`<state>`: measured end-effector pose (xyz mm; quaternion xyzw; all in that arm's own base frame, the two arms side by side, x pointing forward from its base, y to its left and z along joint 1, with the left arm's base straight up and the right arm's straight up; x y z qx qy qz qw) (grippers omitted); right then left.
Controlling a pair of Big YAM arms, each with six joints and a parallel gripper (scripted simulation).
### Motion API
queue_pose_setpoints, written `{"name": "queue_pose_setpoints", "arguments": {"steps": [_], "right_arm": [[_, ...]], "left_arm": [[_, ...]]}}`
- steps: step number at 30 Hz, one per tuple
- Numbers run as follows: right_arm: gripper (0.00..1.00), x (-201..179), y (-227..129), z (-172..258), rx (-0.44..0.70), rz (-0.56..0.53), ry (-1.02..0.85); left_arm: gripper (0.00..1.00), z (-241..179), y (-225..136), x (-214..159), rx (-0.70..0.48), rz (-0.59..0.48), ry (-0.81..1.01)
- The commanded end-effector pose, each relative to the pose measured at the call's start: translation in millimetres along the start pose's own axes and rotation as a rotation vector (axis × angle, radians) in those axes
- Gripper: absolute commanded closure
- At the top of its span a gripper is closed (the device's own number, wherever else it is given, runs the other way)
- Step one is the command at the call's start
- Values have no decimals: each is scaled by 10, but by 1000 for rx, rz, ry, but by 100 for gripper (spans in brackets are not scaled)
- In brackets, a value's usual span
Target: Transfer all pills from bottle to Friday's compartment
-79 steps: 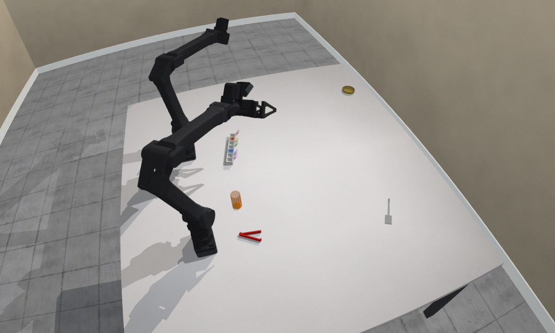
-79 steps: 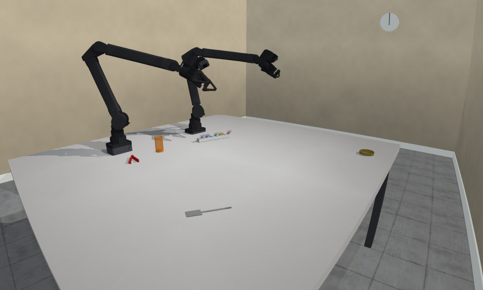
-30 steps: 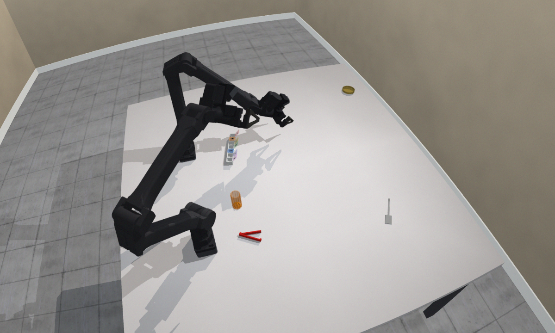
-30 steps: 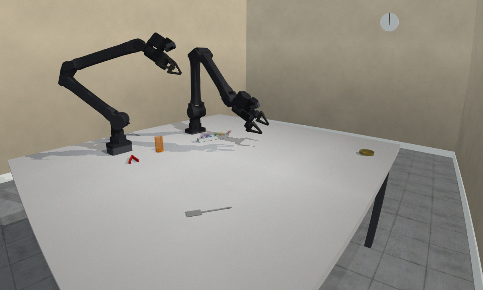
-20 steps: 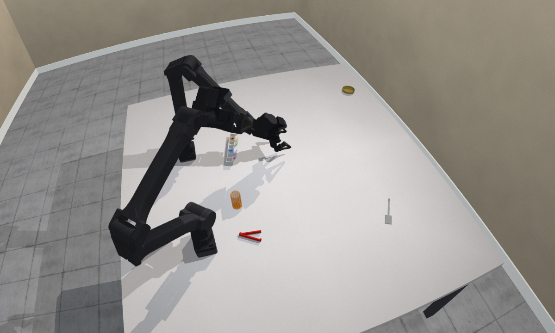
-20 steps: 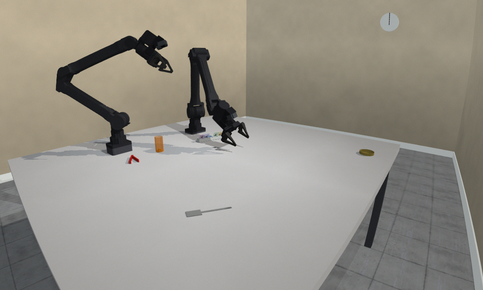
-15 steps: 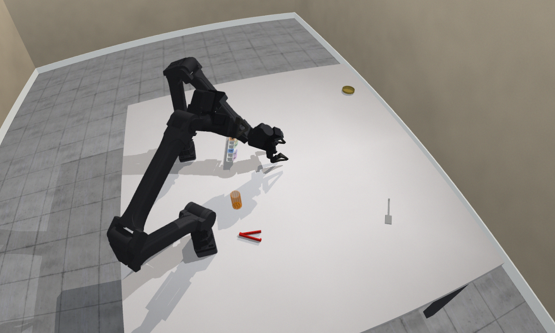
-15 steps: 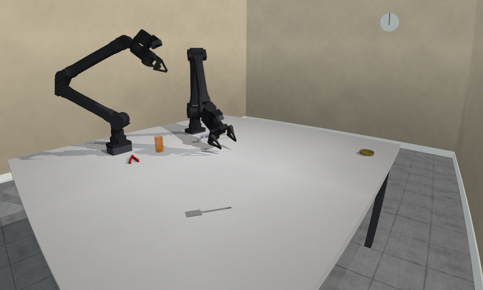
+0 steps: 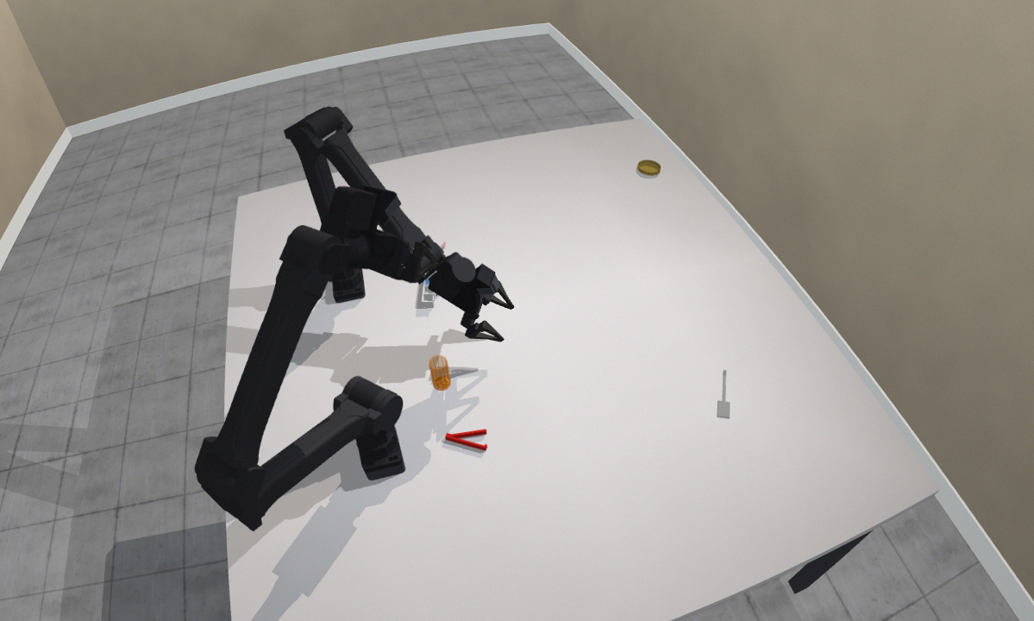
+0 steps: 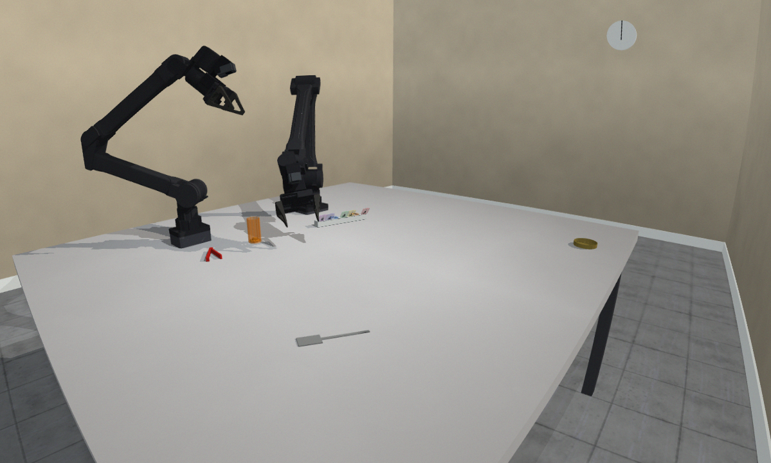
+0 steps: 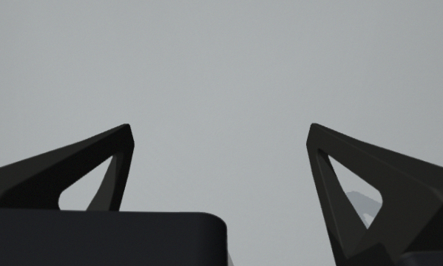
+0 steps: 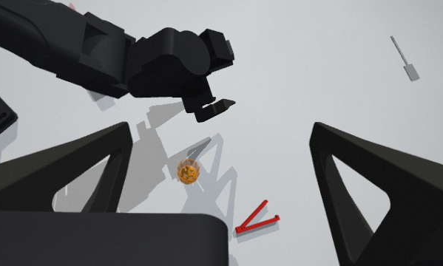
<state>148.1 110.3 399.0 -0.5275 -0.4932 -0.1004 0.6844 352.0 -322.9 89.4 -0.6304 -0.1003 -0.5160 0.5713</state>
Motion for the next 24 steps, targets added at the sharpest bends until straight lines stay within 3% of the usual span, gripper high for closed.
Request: {"name": "queue_pose_setpoints", "arguments": {"steps": [1,4,15,18,24], "right_arm": [[0,-25,-539,-56,28,-54,47],[0,-71,-578,-54,34,-51,50],[0,-620,-993,-9,103,-17,72],[0,-682,-1038,10,123,-16,64],[0,-681,-977,13,115,6,69]], "left_arm": [[0,-655,-450,508,-155,-47,15],[0,-755,-528,516,-184,-44,30],[0,-1710,-1458,483,-568,-7,246],[0,-1583,-1282,27,-567,103,318],[0,-1506,-1227,-126,-575,152,377]]}}
Point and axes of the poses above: on each arm, the point where the finger pads meet when closed, its own y axis out along the fingers, its own z axis across the jaws, x = y × z, the point moved 2 cm from there along -y, back along the fingers, and after that the axes turned 6 degrees about y, right-handed, at the moved point
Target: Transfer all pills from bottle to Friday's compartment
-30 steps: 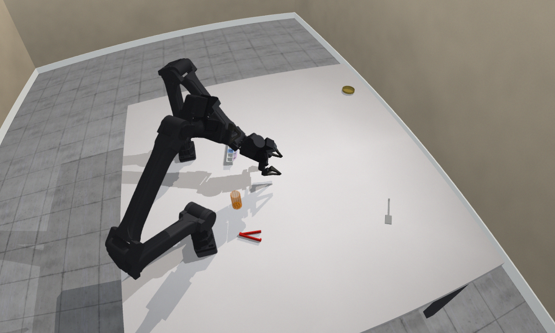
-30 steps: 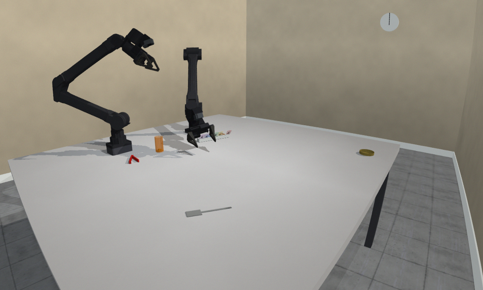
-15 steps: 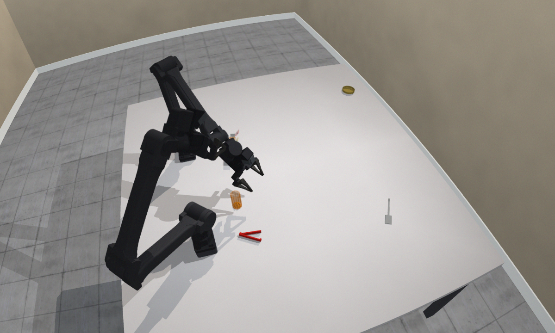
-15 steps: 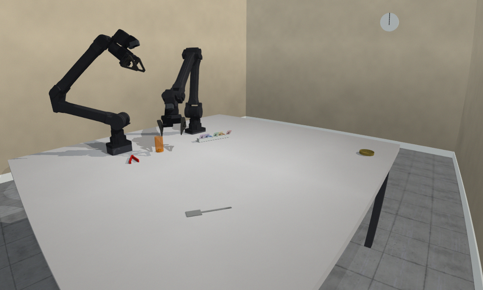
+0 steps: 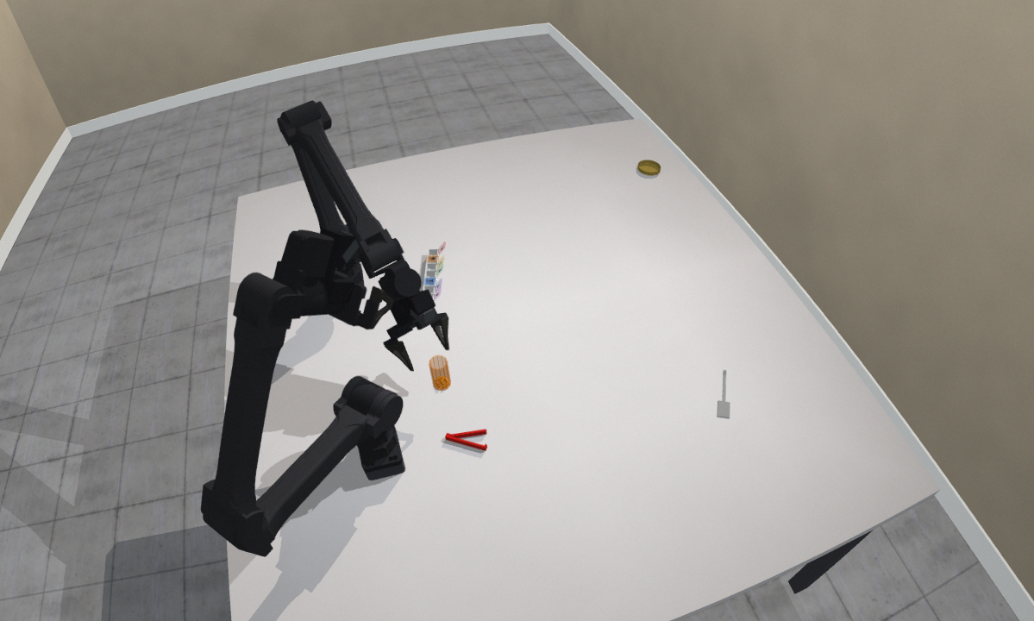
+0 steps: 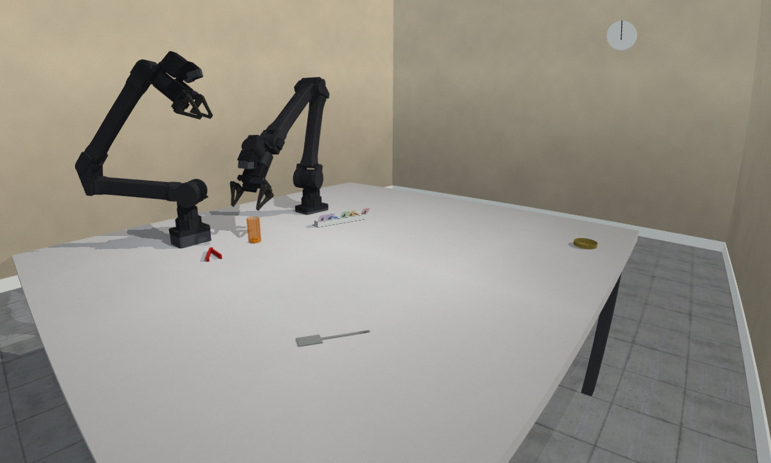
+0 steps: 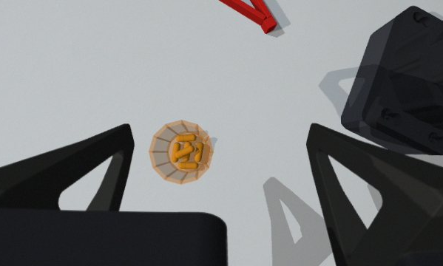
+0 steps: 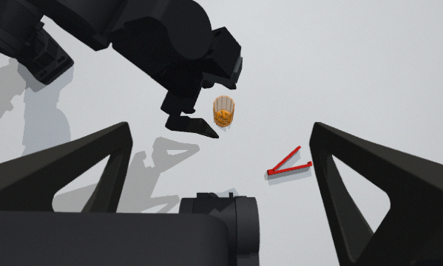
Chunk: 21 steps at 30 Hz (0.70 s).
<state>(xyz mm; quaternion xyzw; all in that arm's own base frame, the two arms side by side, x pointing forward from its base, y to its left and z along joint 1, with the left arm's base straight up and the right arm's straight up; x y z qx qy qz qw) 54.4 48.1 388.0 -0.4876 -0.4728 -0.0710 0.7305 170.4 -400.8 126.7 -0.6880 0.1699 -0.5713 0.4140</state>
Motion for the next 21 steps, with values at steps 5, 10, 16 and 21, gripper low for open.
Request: {"name": "queue_pose_setpoints", "arguments": {"steps": [5,10,16,21], "right_arm": [[0,126,-170,14,-11,-39,17],[0,126,-170,19,-6,-39,13],[0,126,-170,19,-6,-39,13],[0,126,-170,19,-6,-39,13]], "left_arm": [[0,175,-29,173,51,26,48],[23,72,93,92,131,10,30],[34,23,148,102,207,-21,14],[34,-32,211,-27,301,-44,-4]]}}
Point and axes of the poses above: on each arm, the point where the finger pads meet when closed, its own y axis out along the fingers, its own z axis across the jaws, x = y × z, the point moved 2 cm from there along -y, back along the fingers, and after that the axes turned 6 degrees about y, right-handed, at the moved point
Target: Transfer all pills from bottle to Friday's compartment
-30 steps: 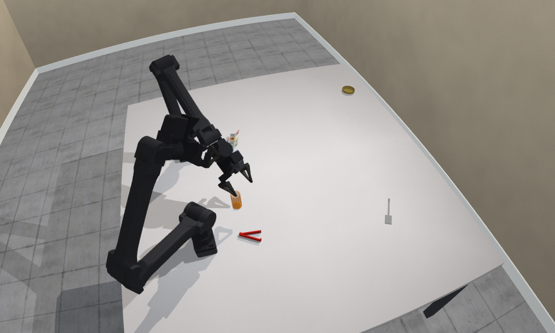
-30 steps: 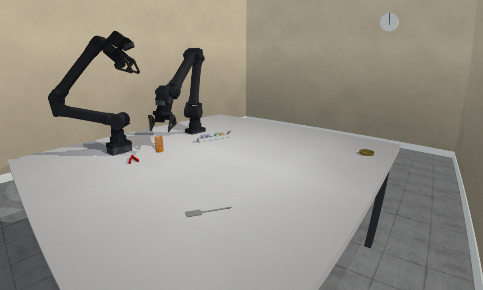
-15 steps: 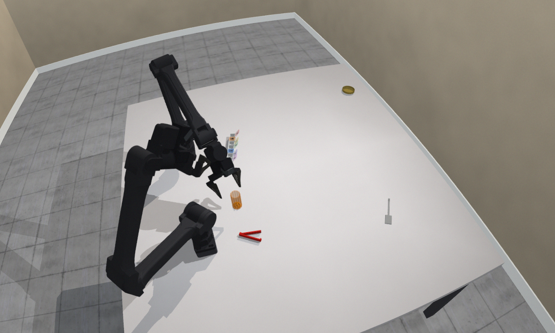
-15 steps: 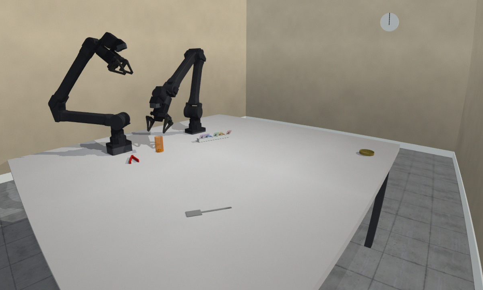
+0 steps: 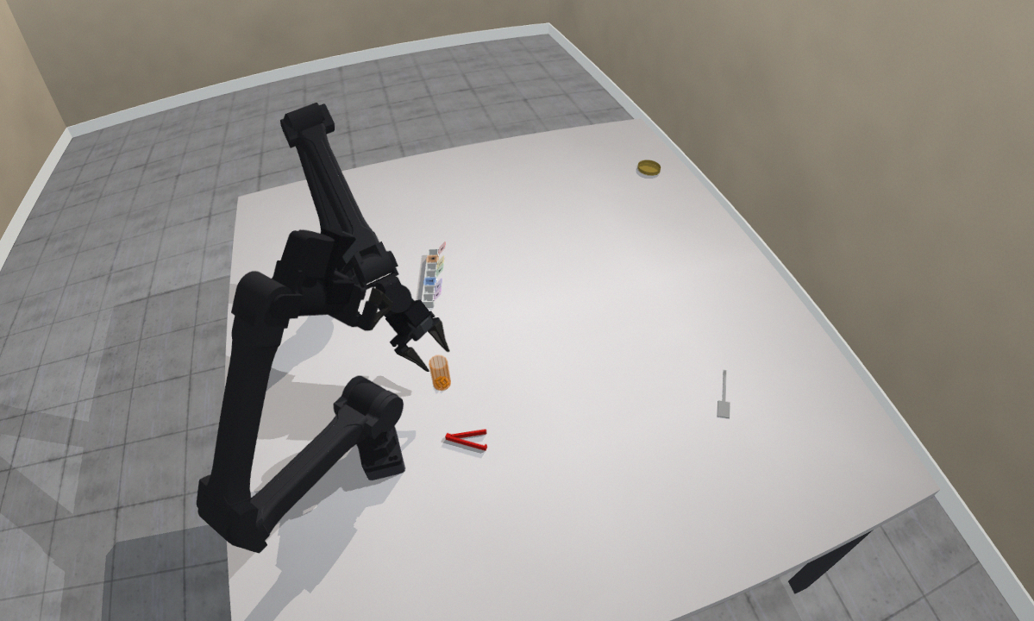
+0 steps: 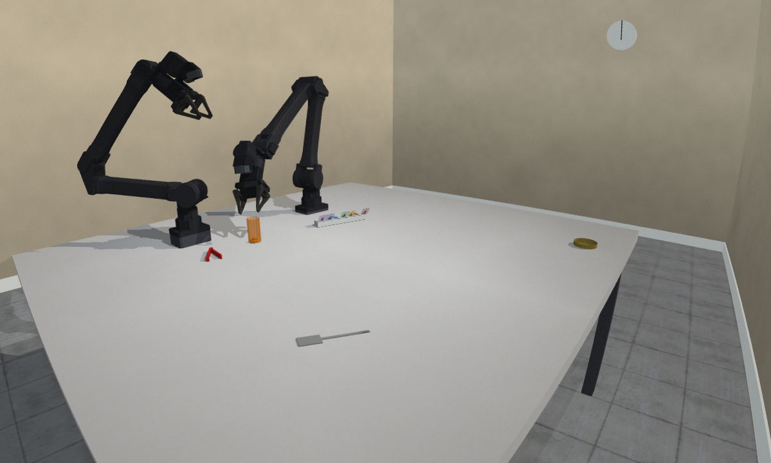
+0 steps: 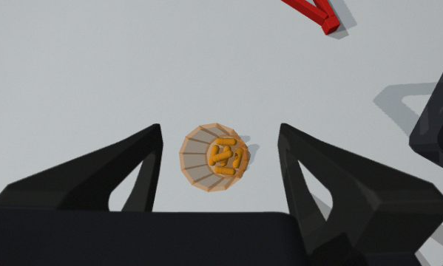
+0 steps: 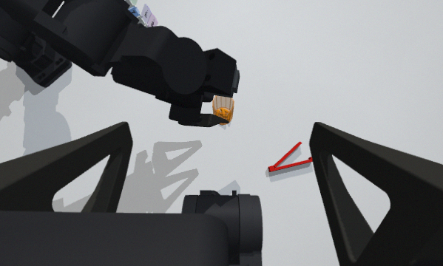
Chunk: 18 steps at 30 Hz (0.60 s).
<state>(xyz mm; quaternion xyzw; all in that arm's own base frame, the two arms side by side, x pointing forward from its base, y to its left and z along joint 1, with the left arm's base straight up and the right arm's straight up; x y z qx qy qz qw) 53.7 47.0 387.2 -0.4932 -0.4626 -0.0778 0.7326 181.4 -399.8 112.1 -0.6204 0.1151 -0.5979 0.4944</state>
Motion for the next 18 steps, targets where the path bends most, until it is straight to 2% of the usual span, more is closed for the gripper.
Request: {"name": "queue_pose_setpoints", "arguments": {"steps": [1,7,10,18], "right_arm": [[0,138,-167,25,9,-44,-10],[0,138,-167,25,9,-44,-10],[0,138,-167,25,9,-44,-10],[0,138,-167,25,9,-44,-10]], "left_arm": [[34,-164,49,33,82,-61,-57],[34,-244,41,31,188,-123,-105],[34,-259,30,75,204,-142,-119],[34,-334,-21,-104,339,-221,-189]]}}
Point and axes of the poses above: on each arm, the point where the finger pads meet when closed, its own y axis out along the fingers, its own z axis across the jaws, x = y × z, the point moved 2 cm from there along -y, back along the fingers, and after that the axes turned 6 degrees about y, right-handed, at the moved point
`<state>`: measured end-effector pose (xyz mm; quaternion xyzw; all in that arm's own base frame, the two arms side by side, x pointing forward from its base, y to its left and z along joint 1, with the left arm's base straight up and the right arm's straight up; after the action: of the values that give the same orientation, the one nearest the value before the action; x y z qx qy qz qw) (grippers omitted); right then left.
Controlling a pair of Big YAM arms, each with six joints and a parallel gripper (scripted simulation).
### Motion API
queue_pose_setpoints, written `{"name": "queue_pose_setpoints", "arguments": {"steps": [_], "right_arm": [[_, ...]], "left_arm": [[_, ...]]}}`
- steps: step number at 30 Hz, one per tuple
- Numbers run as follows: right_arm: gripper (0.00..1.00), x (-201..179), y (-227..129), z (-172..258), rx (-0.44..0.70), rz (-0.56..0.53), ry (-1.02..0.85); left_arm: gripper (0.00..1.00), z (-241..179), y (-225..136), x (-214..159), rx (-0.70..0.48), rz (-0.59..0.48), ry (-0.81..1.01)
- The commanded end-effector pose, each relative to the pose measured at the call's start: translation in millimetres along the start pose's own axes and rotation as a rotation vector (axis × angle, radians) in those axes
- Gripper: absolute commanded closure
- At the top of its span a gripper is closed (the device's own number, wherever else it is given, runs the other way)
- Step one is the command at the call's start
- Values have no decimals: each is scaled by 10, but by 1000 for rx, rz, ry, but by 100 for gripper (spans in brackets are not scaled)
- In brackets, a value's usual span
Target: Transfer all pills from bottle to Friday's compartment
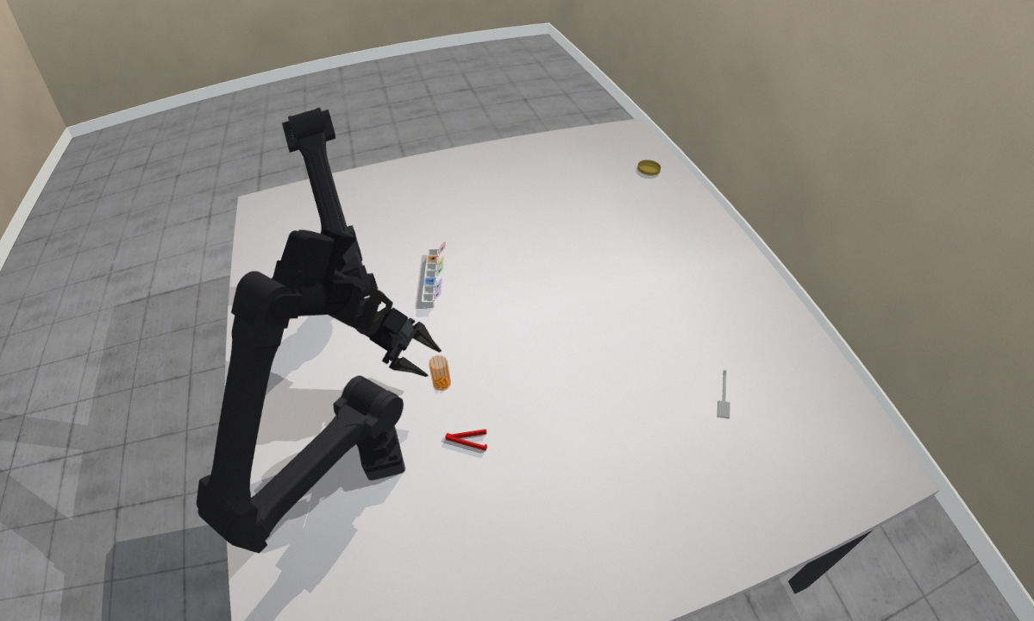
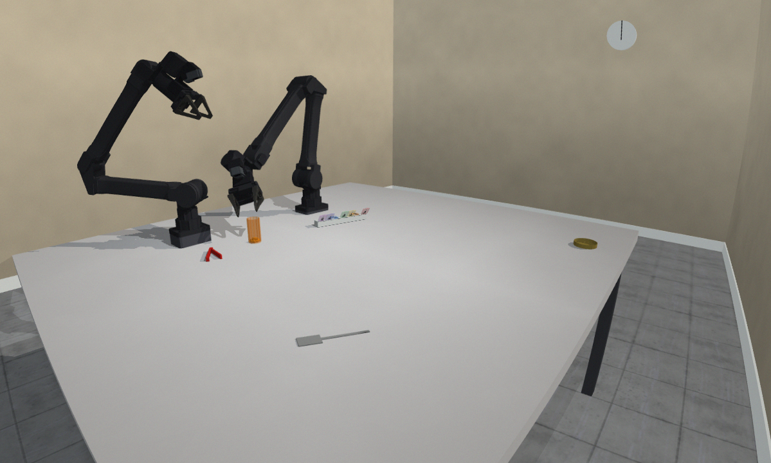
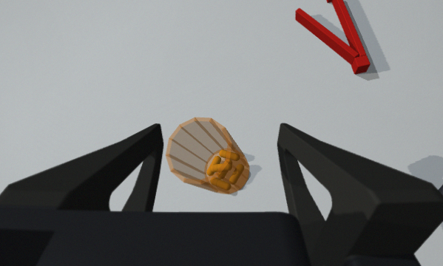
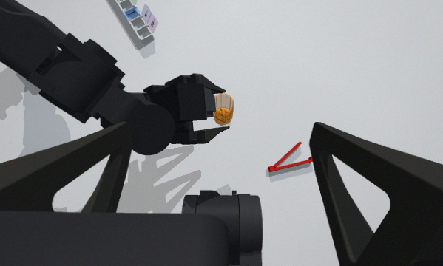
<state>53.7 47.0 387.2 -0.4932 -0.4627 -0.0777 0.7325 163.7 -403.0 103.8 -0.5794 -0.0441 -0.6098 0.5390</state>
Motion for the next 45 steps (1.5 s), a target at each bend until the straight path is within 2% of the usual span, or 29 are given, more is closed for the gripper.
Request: {"name": "queue_pose_setpoints", "arguments": {"steps": [1,9,17,22,36,45], "right_arm": [[0,138,-167,25,9,-44,-10],[0,138,-167,25,9,-44,-10],[0,138,-167,25,9,-44,-10],[0,138,-167,25,9,-44,-10],[0,138,-167,24,9,-44,-10],[0,138,-167,24,9,-44,-10]], "left_arm": [[34,-138,-82,-50,67,-75,-102],[34,-180,-192,-55,155,-162,-178],[34,-248,-255,-307,254,-253,-240],[34,-468,-315,-475,227,-293,-241],[34,-187,-165,-695,310,-356,-340],[34,-212,-75,-594,303,-370,-376]]}}
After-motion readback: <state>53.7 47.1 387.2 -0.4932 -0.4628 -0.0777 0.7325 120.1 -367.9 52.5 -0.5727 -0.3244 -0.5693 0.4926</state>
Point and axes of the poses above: on each arm, the point where the finger pads meet when closed, its own y axis out along the fingers, its own z axis across the jaws, x = y × z, the point moved 2 cm from there along -y, back along the fingers, and after that the axes turned 6 degrees about y, right-handed, at the moved point
